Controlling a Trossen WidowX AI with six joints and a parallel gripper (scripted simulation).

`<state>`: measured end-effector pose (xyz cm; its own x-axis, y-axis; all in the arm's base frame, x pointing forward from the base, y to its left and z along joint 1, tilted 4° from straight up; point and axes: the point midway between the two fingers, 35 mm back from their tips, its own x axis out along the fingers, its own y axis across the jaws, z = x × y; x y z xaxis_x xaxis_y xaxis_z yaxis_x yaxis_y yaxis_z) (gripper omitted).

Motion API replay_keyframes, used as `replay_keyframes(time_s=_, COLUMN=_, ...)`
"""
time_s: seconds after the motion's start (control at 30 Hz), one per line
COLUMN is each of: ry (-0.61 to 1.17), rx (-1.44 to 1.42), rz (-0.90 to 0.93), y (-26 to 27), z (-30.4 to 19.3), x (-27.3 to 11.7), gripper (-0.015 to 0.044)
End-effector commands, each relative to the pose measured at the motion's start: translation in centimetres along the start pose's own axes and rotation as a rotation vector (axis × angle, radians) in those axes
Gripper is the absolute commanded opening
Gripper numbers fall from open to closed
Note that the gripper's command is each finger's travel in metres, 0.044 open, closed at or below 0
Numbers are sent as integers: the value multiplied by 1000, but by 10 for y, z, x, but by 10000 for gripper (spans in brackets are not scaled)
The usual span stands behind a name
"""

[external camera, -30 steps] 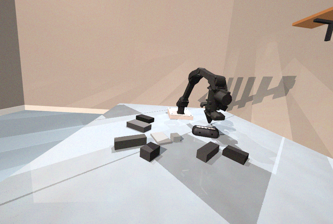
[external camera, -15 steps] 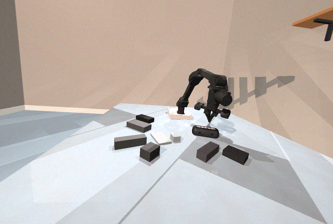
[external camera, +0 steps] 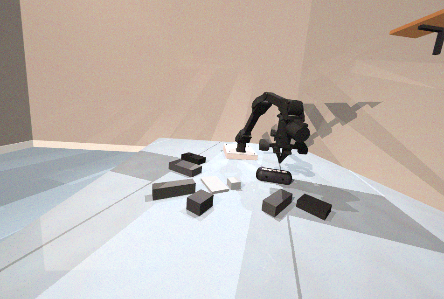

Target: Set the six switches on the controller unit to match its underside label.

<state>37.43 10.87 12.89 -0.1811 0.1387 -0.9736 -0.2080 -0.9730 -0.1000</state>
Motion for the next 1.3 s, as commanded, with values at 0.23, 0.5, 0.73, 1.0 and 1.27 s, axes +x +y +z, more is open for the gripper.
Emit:
replay_keyframes(time_s=0.23, ry=-5, rx=-9, rz=-1, y=0, z=0, x=0, gripper=0)
replay_keyframes(time_s=0.5, ry=10, rx=231, rz=3, y=-3, z=1, x=2, gripper=184)
replay_keyframes(time_s=0.73, ry=36, rx=607, rz=1, y=-6, z=3, x=3, gripper=367)
replay_keyframes(time_s=1.0, ry=65, rx=1036, rz=-15, y=-11, z=5, x=5, gripper=440)
replay_keyframes(time_s=1.27, ry=89, rx=1464, rz=-45, y=-15, z=7, x=7, gripper=440)
